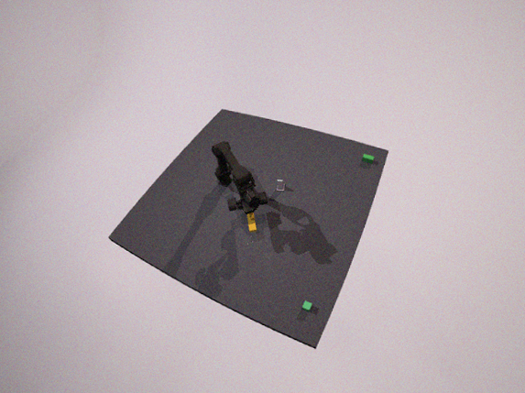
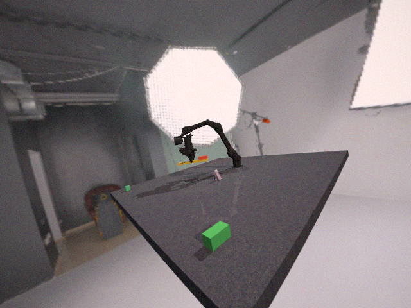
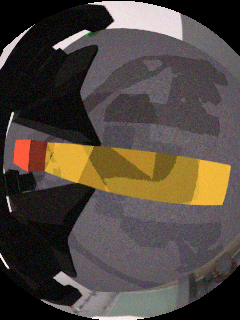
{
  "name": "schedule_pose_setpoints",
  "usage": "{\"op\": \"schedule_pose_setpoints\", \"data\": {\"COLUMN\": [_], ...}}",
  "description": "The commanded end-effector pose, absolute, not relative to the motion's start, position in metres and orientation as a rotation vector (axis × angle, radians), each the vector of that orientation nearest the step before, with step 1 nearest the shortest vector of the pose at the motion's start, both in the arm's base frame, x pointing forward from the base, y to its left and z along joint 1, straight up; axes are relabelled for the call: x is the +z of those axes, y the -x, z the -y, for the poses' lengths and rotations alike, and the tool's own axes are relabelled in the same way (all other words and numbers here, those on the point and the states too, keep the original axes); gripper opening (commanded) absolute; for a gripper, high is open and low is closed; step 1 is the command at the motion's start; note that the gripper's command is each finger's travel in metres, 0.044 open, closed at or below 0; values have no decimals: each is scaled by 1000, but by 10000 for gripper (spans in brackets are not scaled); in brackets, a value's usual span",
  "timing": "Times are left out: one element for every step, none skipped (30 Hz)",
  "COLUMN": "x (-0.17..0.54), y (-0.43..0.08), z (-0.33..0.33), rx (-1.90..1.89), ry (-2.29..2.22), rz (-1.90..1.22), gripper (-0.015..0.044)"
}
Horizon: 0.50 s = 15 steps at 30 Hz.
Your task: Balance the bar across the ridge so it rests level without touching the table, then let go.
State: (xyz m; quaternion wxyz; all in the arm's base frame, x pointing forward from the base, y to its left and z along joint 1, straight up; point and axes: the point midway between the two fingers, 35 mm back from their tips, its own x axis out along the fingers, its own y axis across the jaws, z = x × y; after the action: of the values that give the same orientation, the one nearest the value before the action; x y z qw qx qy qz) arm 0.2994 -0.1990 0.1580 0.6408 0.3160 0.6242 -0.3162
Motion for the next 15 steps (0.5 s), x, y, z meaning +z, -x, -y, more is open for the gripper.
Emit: {"op": "schedule_pose_setpoints", "data": {"x": [161,161,161,161,161,161,161,161,161,161,161,161,161,161,161], "y": [-307,-309,-311,-312,-314,-316,-318,-319,-321,-323,-324,-326,-327,-329,-330], "z": [187,184,180,177,173,169,166,162,159,155,151,148,144,140,136], "rx": [-730,-733,-736,-740,-743,-746,-750,-753,-756,-760,-763,-766,-769,-773,-776], "ry": [-726,-730,-734,-738,-742,-746,-750,-754,-758,-761,-765,-769,-773,-777,-781], "rz": [-1416,-1414,-1413,-1412,-1410,-1409,-1408,-1406,-1405,-1404,-1402,-1401,-1400,-1398,-1397], "gripper": [0,0,0,0,0,0,0,0,0,0,0,0,0,0,0]}}
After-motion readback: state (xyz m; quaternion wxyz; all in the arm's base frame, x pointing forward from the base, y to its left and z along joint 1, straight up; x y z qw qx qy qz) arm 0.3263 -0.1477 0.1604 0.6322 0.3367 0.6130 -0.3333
